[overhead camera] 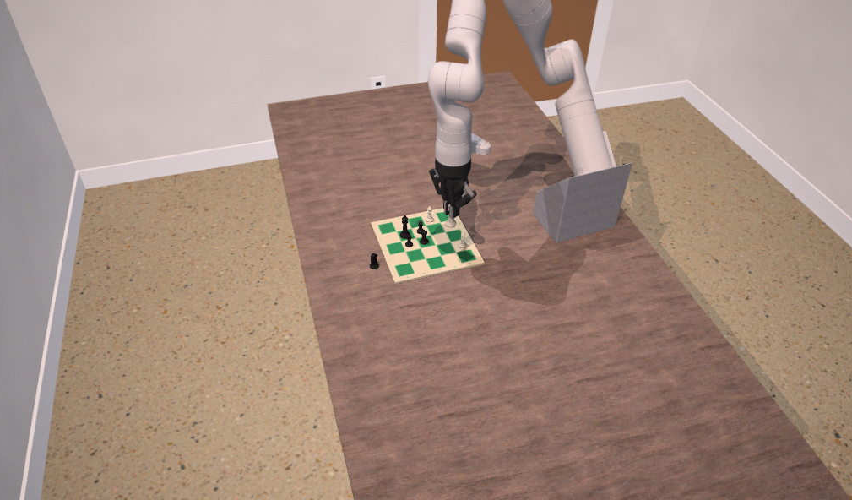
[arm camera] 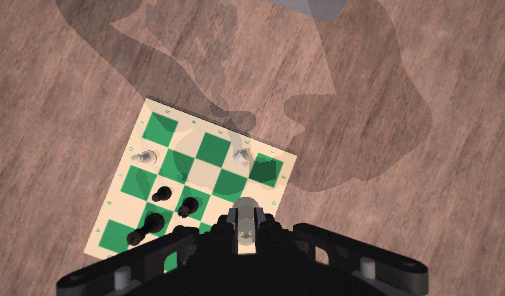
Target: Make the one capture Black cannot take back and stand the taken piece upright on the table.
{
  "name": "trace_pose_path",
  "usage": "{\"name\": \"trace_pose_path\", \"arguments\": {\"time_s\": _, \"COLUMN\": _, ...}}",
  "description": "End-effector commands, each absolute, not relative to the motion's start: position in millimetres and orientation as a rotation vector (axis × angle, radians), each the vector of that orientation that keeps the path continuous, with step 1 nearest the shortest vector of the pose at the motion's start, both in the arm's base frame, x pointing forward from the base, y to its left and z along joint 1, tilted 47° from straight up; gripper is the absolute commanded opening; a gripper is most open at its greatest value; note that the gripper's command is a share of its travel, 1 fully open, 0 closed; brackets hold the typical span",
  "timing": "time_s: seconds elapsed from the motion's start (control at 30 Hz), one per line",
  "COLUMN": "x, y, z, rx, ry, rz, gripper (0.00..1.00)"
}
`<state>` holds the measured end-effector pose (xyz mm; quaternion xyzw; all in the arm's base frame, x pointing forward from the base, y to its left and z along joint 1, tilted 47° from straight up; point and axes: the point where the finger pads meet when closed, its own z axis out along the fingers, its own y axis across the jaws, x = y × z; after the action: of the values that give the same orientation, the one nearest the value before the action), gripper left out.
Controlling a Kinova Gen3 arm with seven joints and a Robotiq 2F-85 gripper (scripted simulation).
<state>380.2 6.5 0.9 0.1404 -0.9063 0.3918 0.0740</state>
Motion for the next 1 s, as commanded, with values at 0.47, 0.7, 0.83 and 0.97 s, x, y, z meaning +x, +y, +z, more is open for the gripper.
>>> {"name": "trace_pose_path", "arguments": {"time_s": 0.47, "x": 380, "y": -6, "z": 20, "rx": -0.105, "ry": -2.898, "rz": 1.253, "gripper": 0.00}}
{"name": "trace_pose_path", "arguments": {"time_s": 0.7, "x": 380, "y": -6, "z": 20, "rx": -0.105, "ry": -2.898, "rz": 1.253, "gripper": 0.00}}
{"name": "trace_pose_path", "arguments": {"time_s": 0.83, "x": 380, "y": -6, "z": 20, "rx": -0.105, "ry": -2.898, "rz": 1.253, "gripper": 0.00}}
{"name": "trace_pose_path", "arguments": {"time_s": 0.97, "x": 380, "y": -9, "z": 17, "rx": -0.105, "ry": -2.898, "rz": 1.253, "gripper": 0.00}}
